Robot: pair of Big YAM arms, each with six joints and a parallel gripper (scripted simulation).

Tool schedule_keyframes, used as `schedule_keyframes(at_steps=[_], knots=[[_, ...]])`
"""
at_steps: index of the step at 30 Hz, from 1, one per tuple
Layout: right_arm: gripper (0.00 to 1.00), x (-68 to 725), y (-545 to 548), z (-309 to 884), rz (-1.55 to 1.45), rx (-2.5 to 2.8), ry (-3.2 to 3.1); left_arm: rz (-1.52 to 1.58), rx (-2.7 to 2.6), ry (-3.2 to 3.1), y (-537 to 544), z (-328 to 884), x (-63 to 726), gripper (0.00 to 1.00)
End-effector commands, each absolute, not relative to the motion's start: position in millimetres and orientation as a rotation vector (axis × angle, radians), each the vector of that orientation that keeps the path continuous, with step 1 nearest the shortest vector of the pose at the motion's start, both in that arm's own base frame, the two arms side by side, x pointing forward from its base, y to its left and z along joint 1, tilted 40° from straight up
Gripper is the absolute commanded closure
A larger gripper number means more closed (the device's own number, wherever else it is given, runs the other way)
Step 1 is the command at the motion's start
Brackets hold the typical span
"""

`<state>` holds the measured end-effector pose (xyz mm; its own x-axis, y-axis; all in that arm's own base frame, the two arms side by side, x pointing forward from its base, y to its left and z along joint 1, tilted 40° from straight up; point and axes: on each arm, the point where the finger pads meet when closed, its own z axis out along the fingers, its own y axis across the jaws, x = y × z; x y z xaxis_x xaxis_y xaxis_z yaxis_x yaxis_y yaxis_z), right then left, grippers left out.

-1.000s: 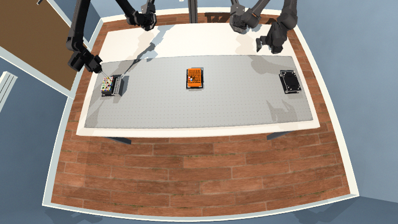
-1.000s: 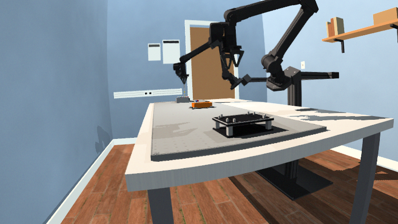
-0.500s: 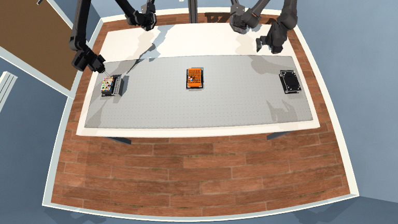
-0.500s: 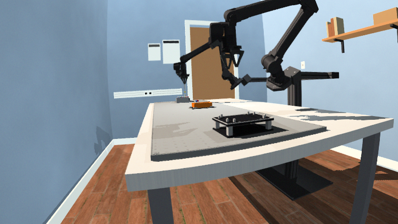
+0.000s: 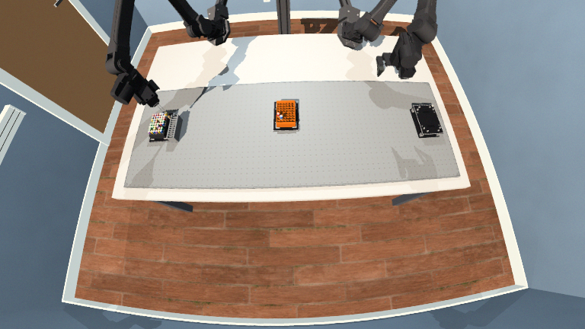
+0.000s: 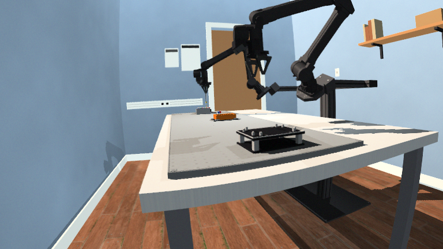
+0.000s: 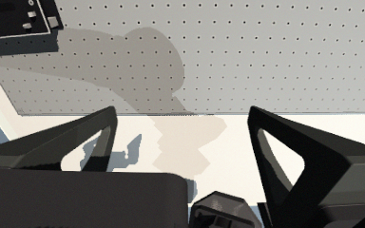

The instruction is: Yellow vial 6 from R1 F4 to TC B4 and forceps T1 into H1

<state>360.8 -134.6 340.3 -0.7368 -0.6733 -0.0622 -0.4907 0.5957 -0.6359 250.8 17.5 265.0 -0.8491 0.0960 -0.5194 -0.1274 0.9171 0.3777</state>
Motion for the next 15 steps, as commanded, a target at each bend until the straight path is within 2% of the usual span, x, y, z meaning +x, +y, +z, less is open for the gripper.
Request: schedule_keyframes(at_steps=[1, 15], knots=[[0.91, 359, -122, 347, -0.878, -0.93, 2.503, 0.531, -0.042, 2.501, 15, 277, 255, 0.0], [0.91, 362, -105, 334, -0.865, -0.944, 2.524, 0.531, -0.042, 2.501, 15, 277, 255, 0.0]])
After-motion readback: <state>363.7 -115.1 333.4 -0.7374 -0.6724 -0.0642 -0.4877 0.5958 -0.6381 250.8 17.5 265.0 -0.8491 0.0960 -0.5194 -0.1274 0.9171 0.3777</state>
